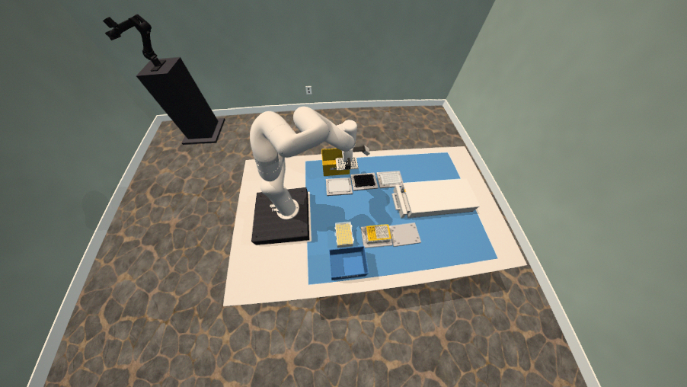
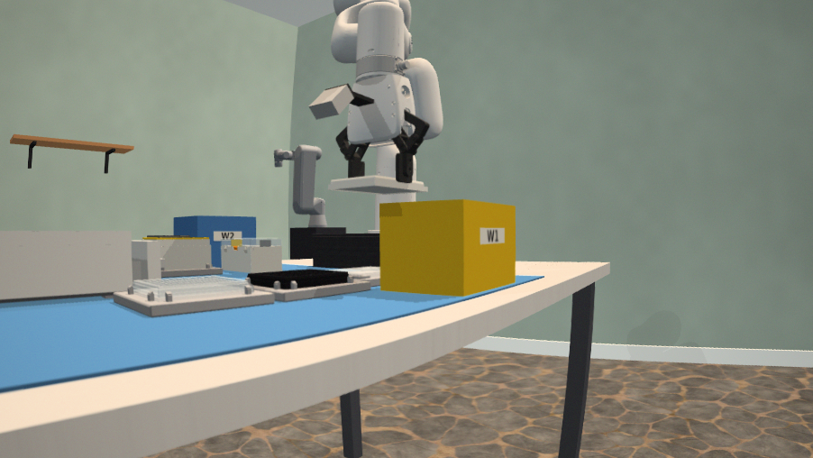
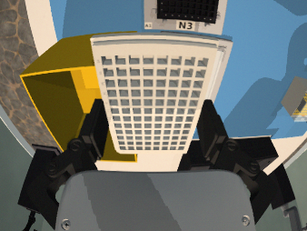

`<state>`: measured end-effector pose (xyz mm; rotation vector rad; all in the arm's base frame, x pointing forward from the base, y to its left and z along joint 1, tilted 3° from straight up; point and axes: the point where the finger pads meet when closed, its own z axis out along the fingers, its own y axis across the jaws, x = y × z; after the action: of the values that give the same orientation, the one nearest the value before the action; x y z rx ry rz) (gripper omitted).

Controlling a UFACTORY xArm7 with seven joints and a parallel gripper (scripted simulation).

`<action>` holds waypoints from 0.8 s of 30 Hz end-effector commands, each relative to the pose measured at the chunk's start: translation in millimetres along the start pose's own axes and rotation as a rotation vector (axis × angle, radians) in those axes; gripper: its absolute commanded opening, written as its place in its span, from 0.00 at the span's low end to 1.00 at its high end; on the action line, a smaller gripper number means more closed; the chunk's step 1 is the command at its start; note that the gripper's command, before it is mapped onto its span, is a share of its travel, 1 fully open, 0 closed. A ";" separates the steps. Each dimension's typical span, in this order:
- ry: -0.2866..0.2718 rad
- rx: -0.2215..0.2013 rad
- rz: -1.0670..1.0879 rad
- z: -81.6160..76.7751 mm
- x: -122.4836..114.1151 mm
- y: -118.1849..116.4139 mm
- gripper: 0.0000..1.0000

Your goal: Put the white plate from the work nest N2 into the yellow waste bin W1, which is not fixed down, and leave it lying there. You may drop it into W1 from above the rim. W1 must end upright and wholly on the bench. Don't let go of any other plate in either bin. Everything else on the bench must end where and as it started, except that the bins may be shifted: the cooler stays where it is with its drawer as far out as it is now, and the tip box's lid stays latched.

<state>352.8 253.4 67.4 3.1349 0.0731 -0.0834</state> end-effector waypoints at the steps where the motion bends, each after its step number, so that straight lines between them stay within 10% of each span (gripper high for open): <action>1: 0.004 0.001 0.000 -1.5 -0.7 -3.8 0.00; 24: 0.004 0.002 0.000 -1.4 -32.1 -50.4 0.00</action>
<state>321.3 295.8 68.8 3.1348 0.0712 -0.0834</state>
